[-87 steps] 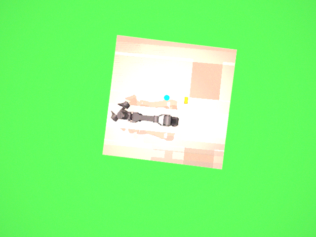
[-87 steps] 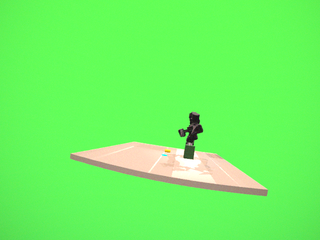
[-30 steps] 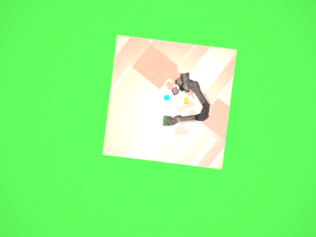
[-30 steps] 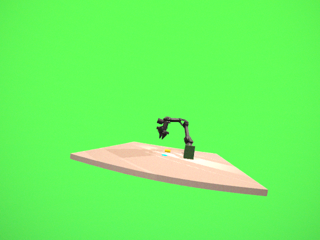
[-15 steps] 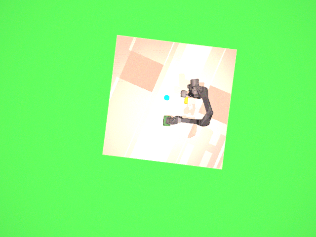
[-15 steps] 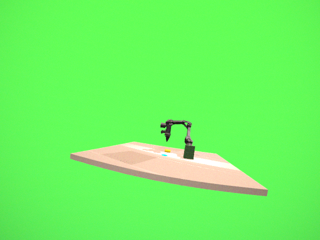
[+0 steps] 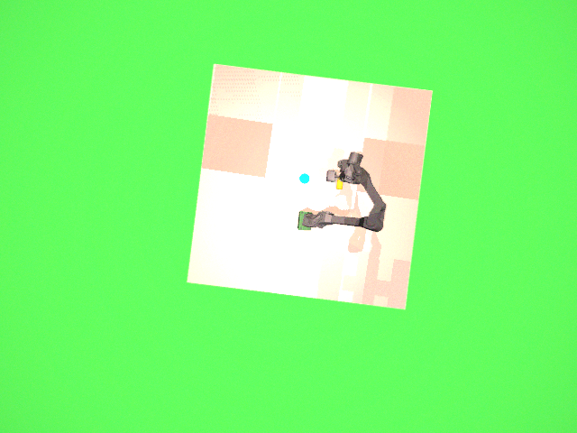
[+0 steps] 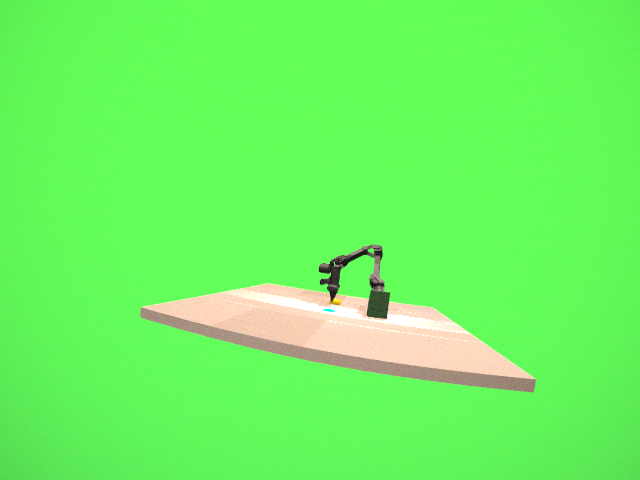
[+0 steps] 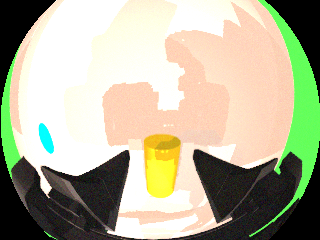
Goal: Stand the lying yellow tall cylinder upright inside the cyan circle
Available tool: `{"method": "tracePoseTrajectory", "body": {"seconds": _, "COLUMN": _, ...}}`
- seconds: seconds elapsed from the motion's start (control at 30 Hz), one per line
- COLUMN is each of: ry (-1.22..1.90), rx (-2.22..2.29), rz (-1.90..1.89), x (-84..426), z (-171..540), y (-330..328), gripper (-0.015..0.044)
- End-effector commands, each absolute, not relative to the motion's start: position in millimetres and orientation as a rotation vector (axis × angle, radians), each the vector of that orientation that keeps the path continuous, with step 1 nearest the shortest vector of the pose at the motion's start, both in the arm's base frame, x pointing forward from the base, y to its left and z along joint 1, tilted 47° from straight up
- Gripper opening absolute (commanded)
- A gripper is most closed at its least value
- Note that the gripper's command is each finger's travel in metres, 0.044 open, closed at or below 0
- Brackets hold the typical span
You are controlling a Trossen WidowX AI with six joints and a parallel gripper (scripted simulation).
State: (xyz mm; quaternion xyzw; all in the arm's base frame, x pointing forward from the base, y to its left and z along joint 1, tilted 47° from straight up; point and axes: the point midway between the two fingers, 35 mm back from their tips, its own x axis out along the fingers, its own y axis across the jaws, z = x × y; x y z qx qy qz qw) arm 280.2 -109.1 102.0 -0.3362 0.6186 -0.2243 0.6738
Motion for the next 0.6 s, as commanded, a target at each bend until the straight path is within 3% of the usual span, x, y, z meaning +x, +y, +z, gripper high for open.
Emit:
{"method": "tracePoseTrajectory", "body": {"seconds": 0.0, "ry": 1.389, "rx": -0.761, "rz": -0.499, "x": 281.3, "z": 99.5, "y": -111.3, "gripper": 0.0231}}
{"method": "tracePoseTrajectory", "body": {"seconds": 0.17, "ry": 1.389, "rx": -0.761, "rz": -0.499, "x": 281.3, "z": 99.5, "y": -111.3, "gripper": 0.0105}}
{"method": "tracePoseTrajectory", "body": {"seconds": 0.57, "ry": 1.391, "rx": -0.754, "rz": -0.491, "x": 282.1, "z": 113.5, "y": -92.9, "gripper": 0.0105}}
